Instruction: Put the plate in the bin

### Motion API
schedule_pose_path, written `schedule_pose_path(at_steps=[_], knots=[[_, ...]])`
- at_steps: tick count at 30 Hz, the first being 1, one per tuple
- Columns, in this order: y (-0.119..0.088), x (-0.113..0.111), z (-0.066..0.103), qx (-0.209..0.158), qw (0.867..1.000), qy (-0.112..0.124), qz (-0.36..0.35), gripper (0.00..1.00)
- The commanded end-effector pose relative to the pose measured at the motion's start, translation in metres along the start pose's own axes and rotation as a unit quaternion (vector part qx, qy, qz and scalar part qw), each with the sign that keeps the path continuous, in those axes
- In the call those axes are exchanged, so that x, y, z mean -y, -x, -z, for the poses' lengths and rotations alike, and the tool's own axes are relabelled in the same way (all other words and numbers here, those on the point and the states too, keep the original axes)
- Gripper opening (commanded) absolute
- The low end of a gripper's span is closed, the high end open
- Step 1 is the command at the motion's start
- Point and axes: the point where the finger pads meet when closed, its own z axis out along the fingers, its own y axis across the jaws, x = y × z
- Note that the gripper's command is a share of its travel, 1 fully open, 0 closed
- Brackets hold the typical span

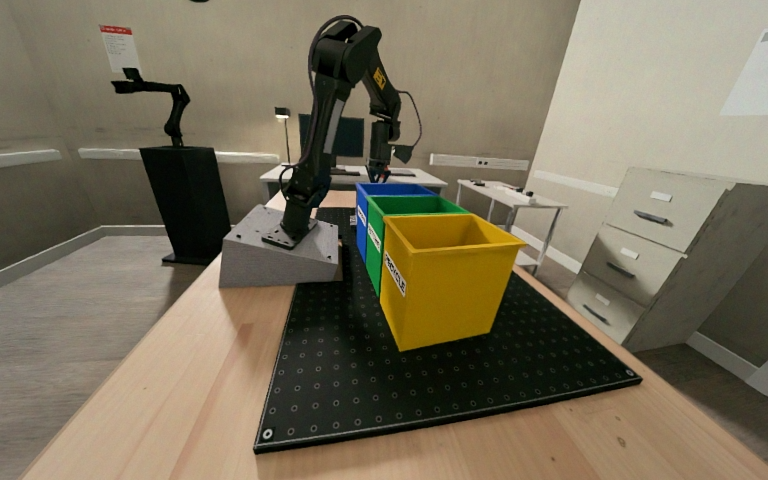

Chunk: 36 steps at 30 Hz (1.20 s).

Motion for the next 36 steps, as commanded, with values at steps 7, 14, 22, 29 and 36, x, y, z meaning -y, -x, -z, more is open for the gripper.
schedule_pose_path(at_steps=[7,14,22,29,36], knots=[[0.013,-0.015,0.000,0.024,0.999,0.029,0.000,1.00],[0.003,-0.006,-0.024,0.008,1.000,0.010,0.005,1.00],[0.004,-0.006,-0.036,0.008,1.000,0.009,0.004,1.00],[0.004,-0.006,-0.046,0.008,1.000,0.009,0.005,1.00],[0.004,-0.006,-0.057,0.008,1.000,0.010,0.004,1.00]])
